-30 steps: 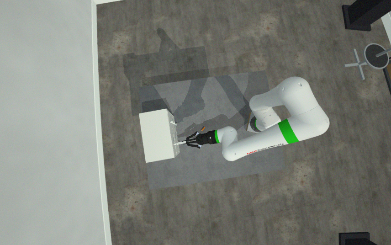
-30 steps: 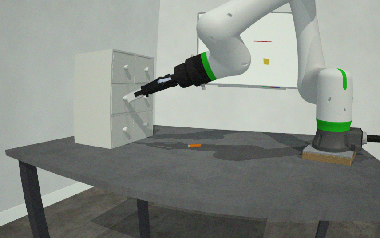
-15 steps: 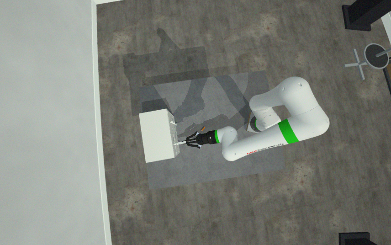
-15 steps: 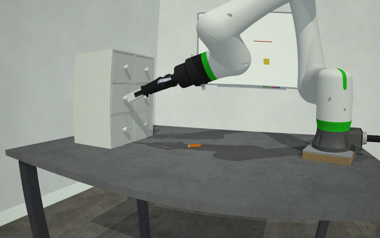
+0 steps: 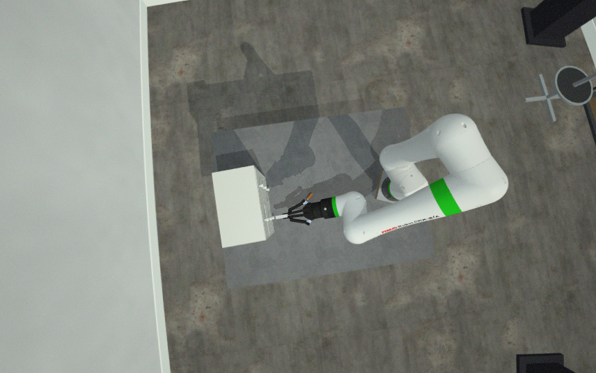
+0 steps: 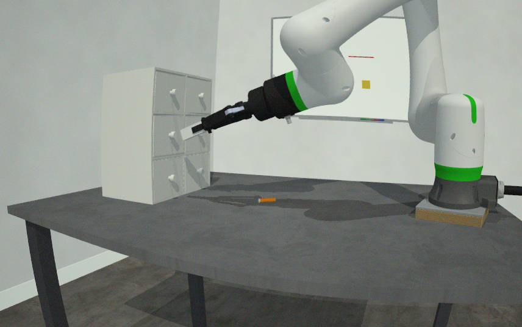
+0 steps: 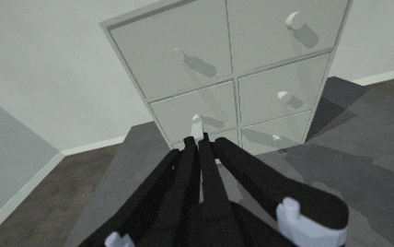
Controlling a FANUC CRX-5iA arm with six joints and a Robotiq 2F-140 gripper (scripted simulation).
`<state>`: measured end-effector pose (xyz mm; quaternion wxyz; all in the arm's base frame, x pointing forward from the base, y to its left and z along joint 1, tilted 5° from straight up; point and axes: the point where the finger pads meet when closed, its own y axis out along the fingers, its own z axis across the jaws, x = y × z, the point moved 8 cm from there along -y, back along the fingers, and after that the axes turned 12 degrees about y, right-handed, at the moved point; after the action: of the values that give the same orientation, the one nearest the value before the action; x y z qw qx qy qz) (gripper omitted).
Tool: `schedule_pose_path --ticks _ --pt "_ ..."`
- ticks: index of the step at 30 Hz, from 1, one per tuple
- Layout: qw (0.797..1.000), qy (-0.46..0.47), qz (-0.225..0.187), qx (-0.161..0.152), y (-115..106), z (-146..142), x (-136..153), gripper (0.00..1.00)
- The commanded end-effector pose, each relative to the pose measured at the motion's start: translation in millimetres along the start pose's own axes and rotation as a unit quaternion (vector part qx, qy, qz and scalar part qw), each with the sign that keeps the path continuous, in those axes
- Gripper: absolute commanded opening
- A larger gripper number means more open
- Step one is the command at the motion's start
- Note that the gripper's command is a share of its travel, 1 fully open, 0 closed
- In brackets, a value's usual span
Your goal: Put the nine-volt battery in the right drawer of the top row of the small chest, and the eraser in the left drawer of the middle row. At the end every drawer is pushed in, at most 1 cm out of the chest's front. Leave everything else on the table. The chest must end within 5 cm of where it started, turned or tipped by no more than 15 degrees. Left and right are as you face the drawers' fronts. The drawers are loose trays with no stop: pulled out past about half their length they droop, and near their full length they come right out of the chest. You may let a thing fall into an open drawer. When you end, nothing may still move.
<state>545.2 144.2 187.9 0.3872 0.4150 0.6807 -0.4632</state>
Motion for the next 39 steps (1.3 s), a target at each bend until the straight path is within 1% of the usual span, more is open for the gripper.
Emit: schedule_pose_path --ticks 1,5,14,21,24,32,35,37,39 --pt "1.000 0.000 0.000 0.000 -14 1 5 0.00" --pt "1.000 0.000 0.000 0.000 -26 2 9 0.00" --pt "1.000 0.000 0.000 0.000 -32 2 9 0.00" --pt "1.000 0.000 0.000 0.000 -67 2 8 0.00" --pt "1.000 0.000 0.000 0.000 -78 2 8 0.00" --pt "1.000 0.000 -0.001 -0.001 -81 1 8 0.00" --pt "1.000 0.004 -0.009 -0.021 -76 -11 4 0.00" --pt "0.998 0.009 -0.024 -0.050 -70 -28 -1 0.00" --pt "0.994 0.016 -0.050 -0.091 -63 -53 -8 0.00"
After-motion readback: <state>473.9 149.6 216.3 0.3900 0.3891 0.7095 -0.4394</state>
